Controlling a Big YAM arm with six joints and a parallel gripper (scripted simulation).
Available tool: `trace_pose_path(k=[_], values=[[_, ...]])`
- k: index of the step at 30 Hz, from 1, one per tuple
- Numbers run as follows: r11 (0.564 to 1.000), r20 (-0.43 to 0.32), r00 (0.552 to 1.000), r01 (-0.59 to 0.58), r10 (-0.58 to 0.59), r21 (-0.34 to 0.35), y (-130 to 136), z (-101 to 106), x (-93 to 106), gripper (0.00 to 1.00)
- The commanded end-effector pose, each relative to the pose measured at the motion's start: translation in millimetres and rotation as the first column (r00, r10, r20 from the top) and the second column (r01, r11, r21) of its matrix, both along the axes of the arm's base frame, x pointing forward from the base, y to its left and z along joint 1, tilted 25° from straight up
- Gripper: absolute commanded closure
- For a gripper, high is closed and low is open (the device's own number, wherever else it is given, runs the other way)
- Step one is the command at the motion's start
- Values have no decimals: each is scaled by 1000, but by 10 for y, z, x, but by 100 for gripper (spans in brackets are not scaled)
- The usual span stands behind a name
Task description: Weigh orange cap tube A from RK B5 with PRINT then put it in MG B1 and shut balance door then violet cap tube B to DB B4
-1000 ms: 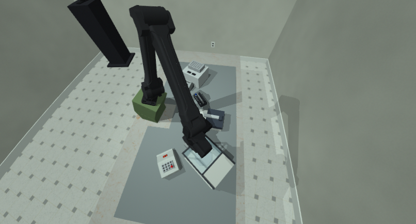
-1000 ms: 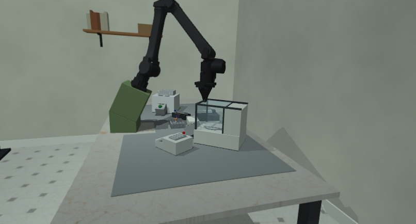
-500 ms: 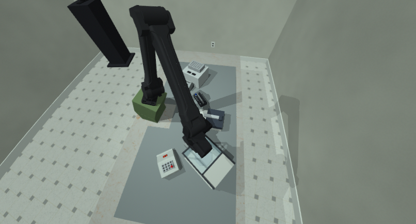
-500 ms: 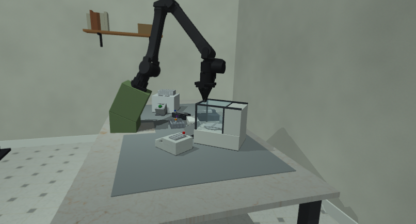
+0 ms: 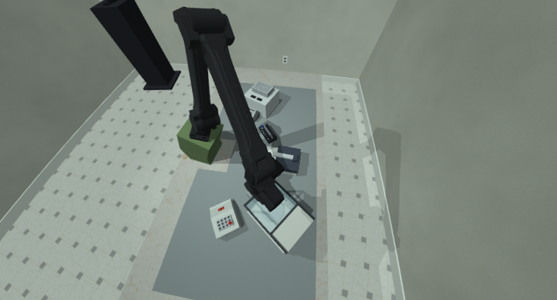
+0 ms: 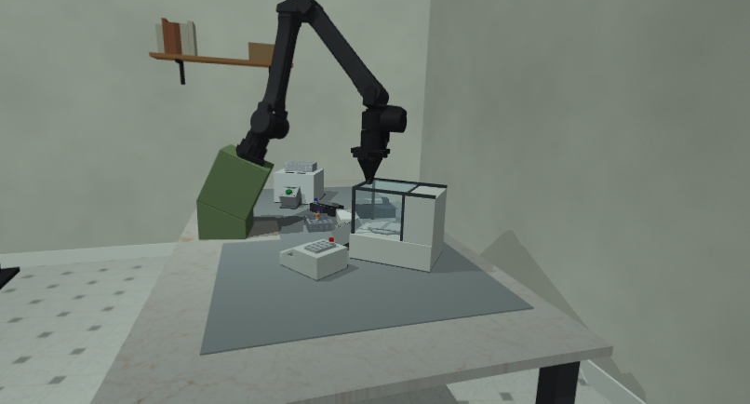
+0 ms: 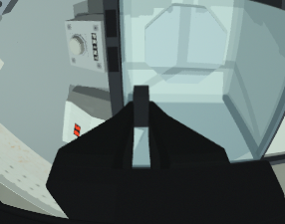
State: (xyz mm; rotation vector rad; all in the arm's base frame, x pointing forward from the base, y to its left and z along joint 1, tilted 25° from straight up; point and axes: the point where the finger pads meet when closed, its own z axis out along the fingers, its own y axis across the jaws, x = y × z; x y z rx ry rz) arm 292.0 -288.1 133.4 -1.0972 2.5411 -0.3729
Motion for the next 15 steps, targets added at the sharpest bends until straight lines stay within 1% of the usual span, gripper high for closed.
trace_pose_path(k=[1,14,15], values=[[1000,20,1000,1,0,-26,-71,121,61,94],[1000,20,1000,1,0,-26,-71,121,61,94],[999,33,999,-5,6,-43,-117,188,161,94]])
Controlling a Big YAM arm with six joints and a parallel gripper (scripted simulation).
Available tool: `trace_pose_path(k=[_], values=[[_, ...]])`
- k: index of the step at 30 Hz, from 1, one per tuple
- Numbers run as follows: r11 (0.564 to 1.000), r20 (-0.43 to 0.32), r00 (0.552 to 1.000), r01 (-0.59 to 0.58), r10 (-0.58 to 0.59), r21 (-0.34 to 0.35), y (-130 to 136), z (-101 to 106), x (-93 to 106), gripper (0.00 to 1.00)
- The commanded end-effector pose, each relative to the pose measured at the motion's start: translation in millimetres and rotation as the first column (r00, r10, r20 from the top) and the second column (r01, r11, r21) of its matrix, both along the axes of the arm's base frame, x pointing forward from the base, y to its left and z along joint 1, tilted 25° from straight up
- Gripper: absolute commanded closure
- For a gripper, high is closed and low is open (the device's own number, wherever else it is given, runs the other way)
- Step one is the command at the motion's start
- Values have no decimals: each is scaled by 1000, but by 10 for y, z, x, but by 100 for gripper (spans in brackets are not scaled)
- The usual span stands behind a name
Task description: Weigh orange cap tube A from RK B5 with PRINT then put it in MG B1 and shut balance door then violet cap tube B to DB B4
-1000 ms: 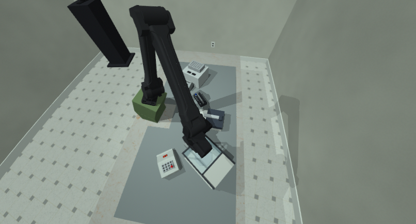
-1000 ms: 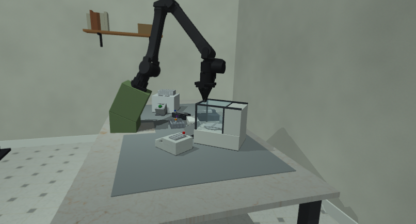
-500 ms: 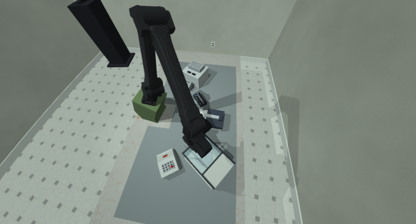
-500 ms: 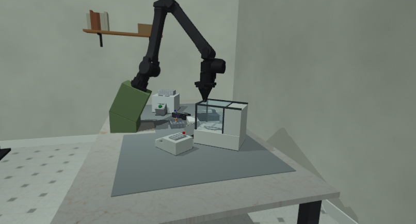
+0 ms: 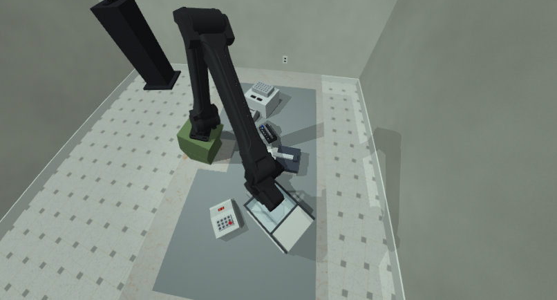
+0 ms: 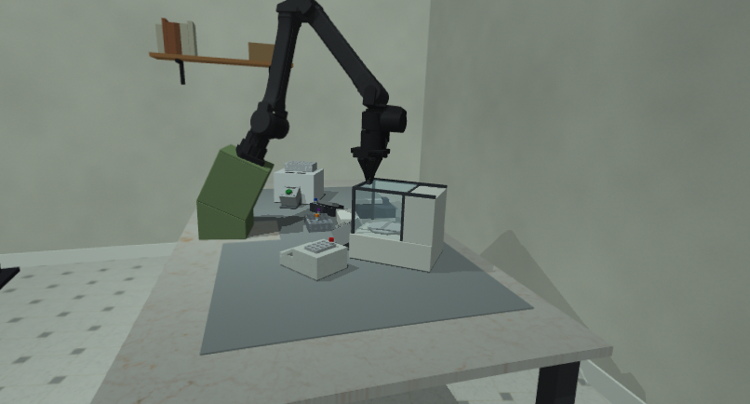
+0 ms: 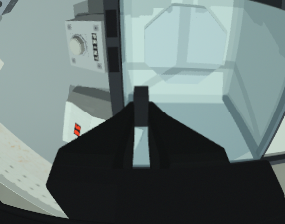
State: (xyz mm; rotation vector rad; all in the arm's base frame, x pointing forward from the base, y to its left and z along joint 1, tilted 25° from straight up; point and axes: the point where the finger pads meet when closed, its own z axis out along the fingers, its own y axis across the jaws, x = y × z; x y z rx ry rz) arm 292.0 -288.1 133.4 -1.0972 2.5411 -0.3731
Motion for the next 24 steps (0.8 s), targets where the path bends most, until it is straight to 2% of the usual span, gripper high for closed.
trace_pose_path(k=[1,24], values=[[999,30,1000,-5,6,-38,-135,171,181,94],[1000,20,1000,-4,4,-25,-243,234,297,94]])
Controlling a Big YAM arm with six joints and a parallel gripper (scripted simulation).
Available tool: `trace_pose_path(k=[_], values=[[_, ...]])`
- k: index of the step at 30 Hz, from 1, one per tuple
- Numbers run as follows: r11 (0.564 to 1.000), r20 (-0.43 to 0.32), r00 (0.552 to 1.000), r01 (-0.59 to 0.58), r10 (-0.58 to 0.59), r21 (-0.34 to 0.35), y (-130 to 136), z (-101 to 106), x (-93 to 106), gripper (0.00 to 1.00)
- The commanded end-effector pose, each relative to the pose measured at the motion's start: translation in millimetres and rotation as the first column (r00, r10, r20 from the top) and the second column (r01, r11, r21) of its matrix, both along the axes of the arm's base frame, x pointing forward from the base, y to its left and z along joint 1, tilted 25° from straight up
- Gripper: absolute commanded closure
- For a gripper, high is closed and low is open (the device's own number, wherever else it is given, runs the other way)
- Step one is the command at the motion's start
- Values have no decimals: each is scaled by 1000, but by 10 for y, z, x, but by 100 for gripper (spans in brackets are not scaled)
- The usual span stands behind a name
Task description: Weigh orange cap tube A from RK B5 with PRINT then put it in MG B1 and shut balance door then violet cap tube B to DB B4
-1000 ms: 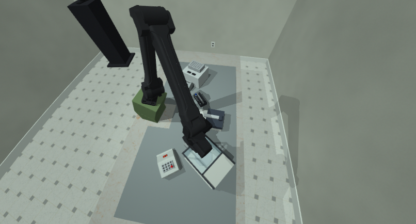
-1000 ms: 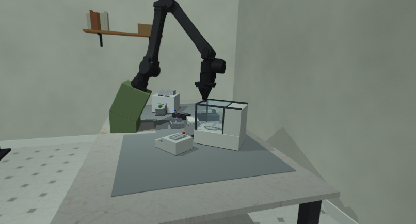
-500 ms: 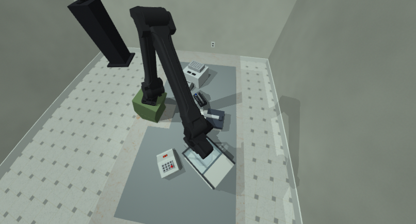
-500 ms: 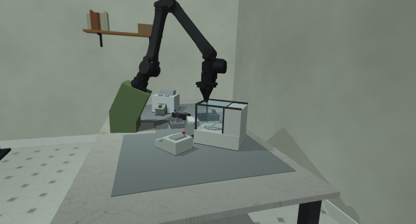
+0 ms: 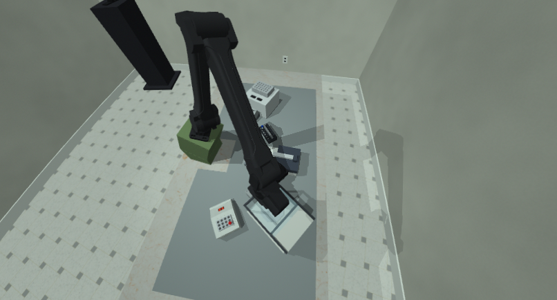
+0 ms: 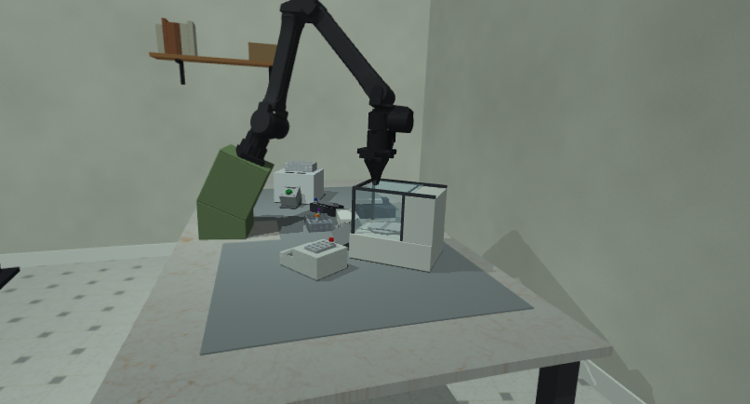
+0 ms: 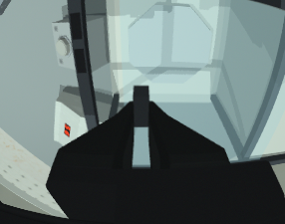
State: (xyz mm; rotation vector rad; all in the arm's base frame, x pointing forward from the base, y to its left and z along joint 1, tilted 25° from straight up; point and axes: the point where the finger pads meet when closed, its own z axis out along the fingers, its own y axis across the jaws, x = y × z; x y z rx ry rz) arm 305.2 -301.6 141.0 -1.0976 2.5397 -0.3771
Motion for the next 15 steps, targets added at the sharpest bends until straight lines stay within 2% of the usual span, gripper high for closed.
trace_pose_path(k=[1,15], values=[[1000,18,1000,-4,4,-22,-114,162,171,94],[1000,18,1000,-4,4,-22,-193,207,249,94]])
